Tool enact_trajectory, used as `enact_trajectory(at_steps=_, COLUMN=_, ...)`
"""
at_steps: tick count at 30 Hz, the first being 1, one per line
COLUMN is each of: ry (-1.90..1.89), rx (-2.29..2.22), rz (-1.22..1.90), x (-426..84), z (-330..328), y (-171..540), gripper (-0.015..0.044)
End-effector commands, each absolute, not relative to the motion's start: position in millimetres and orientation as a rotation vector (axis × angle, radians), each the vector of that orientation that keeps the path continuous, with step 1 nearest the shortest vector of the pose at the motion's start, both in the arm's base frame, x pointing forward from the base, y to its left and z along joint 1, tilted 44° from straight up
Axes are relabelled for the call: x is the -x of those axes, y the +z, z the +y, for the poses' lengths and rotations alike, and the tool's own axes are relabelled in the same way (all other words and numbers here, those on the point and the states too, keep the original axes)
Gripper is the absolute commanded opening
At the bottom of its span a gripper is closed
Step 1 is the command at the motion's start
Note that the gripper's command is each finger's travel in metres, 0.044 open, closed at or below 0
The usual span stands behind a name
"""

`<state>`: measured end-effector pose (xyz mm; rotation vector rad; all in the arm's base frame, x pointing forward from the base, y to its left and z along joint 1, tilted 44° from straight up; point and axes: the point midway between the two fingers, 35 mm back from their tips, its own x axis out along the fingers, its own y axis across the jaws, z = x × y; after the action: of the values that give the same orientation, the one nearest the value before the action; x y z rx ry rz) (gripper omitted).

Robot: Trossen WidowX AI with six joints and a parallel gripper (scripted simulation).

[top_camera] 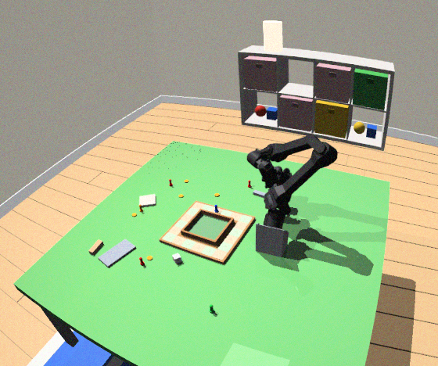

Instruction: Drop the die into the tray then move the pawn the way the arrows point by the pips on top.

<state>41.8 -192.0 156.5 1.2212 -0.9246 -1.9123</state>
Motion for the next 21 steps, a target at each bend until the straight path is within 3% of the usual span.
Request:
enact_trajectory(at_steps=1, ry=-1.912, rx=-1.222, rz=-0.918, x=-43, z=-192, y=156, gripper=0.0374)
enact_trajectory(at_steps=5, ry=-1.897, rx=-1.227, rz=-0.757, x=-67, z=-194, y=156, gripper=0.0275)
enact_trajectory(at_steps=21, ry=-1.671, rx=-0.925, rz=0.26, x=-251, z=-140, y=106, gripper=0.0275)
